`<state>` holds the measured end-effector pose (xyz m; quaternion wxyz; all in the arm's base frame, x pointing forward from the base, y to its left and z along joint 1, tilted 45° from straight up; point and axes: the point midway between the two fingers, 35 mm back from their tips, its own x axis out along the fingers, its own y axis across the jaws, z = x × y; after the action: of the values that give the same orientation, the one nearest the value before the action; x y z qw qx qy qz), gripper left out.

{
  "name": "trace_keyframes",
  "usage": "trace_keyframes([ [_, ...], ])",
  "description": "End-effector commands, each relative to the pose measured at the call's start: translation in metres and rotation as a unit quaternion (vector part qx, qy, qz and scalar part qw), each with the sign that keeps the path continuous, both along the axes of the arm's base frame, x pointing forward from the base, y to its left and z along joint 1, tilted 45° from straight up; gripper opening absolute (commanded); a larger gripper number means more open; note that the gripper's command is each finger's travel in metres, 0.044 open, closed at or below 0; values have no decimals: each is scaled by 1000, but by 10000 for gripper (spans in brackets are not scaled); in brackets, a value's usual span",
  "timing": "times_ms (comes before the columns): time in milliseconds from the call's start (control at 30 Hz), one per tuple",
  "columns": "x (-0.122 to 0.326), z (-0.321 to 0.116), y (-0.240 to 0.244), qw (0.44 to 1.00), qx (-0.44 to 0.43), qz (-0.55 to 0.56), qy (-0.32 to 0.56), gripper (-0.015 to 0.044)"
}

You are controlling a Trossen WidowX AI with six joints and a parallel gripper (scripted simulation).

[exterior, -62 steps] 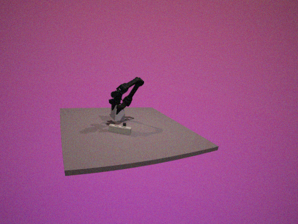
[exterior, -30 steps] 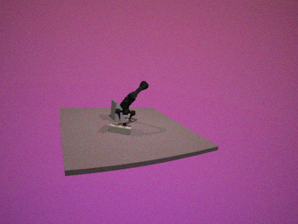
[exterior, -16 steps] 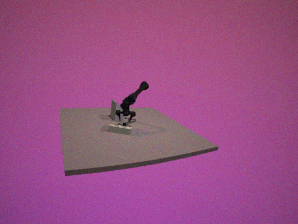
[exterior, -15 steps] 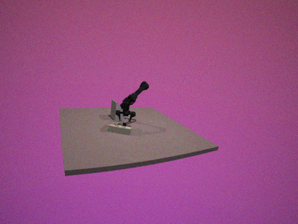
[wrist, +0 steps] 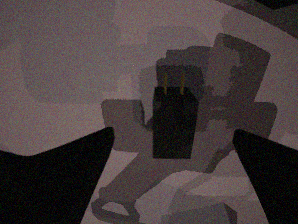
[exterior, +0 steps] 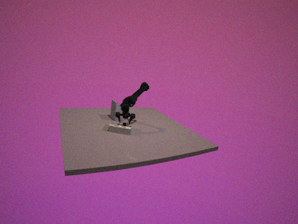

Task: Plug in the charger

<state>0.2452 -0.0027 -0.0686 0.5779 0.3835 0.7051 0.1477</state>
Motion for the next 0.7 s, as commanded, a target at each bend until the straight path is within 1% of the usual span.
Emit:
trace_keyframes([
  [0,0,-5,6,1000,3,-1,2,440],
  [600,-1,-22,24,1000,4,-1,2,440],
  [667,0,-21,21,1000,1,1,0,387],
])
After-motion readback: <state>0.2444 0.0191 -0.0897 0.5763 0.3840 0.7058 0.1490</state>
